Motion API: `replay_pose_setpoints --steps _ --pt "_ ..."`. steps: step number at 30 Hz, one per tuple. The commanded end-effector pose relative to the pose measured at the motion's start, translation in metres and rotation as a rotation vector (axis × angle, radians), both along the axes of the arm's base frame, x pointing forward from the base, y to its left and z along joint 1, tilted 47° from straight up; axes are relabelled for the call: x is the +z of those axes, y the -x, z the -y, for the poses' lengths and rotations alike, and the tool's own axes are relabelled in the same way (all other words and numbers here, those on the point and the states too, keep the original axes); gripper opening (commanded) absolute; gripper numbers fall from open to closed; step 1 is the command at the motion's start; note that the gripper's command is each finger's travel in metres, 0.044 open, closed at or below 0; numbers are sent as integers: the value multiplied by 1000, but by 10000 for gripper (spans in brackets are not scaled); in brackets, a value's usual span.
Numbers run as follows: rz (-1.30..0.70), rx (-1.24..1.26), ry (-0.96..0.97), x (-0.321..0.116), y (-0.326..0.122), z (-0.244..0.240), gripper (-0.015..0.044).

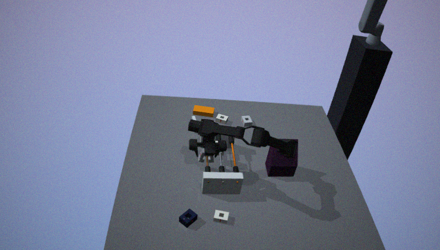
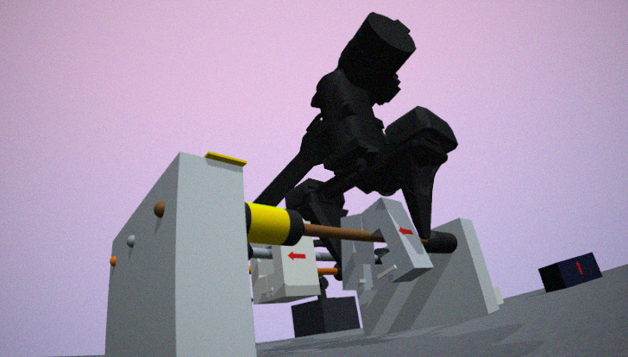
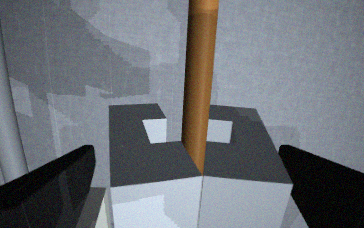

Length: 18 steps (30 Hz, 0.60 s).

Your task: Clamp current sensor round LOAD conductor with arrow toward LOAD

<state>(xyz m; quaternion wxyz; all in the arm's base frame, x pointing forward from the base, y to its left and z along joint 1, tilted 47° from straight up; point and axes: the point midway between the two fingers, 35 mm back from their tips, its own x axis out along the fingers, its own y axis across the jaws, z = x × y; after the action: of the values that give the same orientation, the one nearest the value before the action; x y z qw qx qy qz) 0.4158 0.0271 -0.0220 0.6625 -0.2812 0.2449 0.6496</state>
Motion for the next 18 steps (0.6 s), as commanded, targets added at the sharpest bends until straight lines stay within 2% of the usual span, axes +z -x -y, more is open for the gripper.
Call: replay_pose_setpoints --steps 1,11,18 --pt "-8 -3 -4 -5 1 -5 440" --pt "-8 -3 -5 -14 1 -15 440" --pt "2 2 -1 -11 0 -13 393"
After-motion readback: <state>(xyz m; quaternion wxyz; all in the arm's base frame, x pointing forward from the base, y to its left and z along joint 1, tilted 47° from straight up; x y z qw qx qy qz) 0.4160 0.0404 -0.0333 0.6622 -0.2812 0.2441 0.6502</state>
